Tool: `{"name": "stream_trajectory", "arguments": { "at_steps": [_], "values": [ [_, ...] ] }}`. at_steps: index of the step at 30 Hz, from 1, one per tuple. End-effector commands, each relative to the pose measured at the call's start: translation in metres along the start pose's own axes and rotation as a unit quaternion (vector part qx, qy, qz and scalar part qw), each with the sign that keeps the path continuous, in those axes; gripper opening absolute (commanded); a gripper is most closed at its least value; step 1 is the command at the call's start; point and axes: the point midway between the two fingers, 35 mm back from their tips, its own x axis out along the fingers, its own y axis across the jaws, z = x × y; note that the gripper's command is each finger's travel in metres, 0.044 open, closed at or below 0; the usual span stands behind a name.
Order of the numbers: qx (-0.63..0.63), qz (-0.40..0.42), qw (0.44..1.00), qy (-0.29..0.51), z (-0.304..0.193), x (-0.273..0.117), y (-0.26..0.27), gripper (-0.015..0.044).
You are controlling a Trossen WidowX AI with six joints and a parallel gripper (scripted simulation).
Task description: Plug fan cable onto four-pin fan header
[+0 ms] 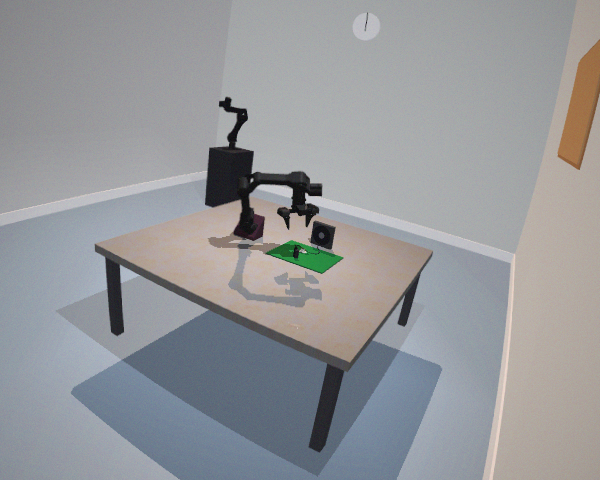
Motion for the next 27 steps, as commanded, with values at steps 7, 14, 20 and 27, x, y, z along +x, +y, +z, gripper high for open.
{"name": "stream_trajectory", "arguments": {
  "at_steps": [7, 14, 20, 27],
  "values": [
    [0.107, 0.000, 0.994, 0.000, -0.002, -0.010, 0.015, 0.0440],
    [0.108, -0.026, 0.994, 0.007, -0.001, 0.050, 0.014, 0.0440],
    [0.108, -0.045, 0.993, 0.013, -0.004, 0.089, 0.008, 0.0440],
    [0.108, -0.045, 0.993, 0.013, -0.004, 0.095, 0.008, 0.0440]
  ]
}}
